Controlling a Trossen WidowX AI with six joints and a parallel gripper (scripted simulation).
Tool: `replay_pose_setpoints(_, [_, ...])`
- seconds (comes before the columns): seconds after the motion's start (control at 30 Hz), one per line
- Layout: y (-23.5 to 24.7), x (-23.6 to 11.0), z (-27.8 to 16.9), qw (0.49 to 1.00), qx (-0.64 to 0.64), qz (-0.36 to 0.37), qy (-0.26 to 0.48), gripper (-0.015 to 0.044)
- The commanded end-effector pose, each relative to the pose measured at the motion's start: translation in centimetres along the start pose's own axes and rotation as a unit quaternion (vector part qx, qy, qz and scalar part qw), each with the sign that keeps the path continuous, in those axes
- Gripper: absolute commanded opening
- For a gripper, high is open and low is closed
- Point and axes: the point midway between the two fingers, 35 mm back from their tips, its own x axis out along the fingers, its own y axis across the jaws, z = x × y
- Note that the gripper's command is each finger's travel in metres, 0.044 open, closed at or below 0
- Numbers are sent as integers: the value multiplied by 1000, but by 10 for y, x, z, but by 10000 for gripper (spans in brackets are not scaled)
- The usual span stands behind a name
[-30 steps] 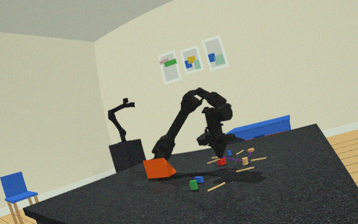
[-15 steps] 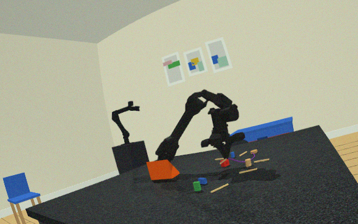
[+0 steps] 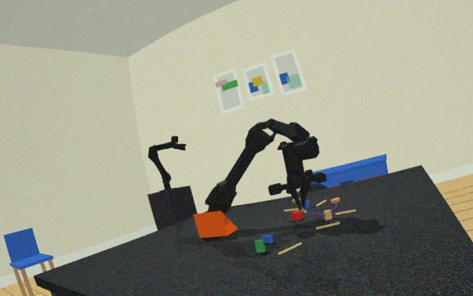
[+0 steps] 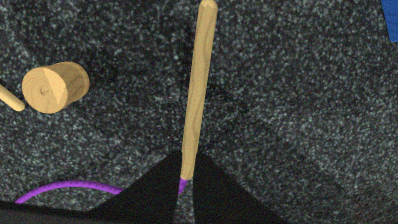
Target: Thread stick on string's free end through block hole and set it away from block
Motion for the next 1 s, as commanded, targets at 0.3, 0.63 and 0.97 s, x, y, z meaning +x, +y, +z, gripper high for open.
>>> replay_pose_setpoints(0.3, [13, -3, -2, 971, -239, 4, -3, 0])
replay_pose_setpoints(0.63, [21, -3, -5, 911, -411, 4, -4, 0])
replay_pose_setpoints(0.97, [29, -3, -7, 821, -570, 3, -5, 0])
